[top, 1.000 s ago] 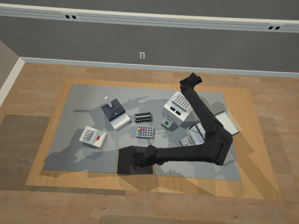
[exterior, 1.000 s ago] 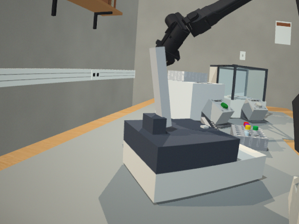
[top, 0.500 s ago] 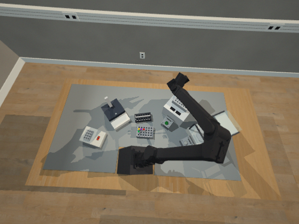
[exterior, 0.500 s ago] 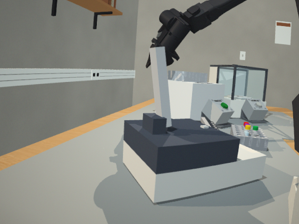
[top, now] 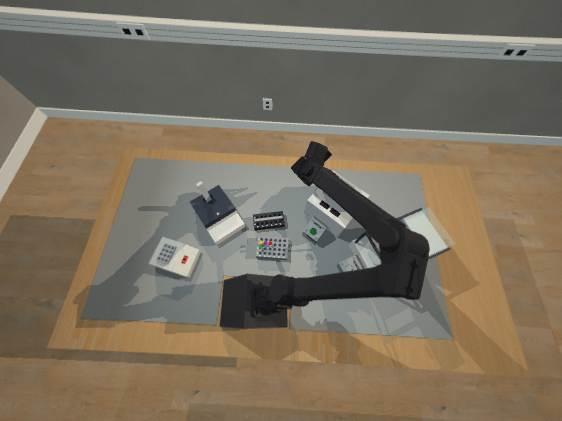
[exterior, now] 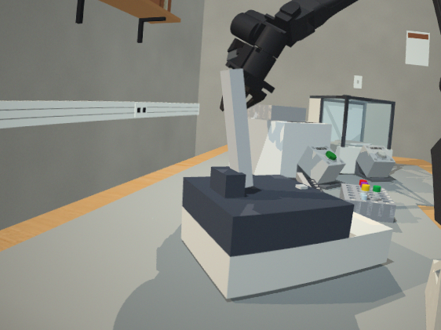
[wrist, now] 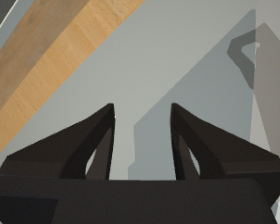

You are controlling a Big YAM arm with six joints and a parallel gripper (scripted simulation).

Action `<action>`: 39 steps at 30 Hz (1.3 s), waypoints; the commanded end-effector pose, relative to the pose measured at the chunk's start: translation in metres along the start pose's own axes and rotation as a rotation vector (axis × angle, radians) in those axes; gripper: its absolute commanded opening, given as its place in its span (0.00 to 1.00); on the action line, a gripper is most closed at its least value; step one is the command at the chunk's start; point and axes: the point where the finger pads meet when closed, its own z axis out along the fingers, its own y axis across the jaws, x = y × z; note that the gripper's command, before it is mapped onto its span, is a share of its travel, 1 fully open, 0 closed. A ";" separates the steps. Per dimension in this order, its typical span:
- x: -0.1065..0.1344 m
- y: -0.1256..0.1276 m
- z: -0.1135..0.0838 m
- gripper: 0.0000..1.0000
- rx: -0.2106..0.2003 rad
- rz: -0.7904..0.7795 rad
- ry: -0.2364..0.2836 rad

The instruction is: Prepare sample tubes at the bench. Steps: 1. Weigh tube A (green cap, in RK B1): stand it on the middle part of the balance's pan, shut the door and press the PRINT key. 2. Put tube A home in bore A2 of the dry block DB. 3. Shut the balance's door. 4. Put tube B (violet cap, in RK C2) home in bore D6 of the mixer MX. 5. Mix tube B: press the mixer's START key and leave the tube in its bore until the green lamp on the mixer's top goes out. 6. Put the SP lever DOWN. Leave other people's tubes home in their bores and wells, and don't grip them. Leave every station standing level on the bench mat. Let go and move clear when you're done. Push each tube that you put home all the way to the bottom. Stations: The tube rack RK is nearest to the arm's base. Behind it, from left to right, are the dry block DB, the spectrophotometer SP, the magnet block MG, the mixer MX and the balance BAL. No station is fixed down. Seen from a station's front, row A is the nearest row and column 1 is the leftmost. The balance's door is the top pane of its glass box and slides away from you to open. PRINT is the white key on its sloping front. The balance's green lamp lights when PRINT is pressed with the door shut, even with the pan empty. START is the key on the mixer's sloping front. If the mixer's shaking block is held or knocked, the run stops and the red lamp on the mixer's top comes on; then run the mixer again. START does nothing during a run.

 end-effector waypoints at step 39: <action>0.262 -0.026 -0.068 0.36 0.134 -0.538 0.398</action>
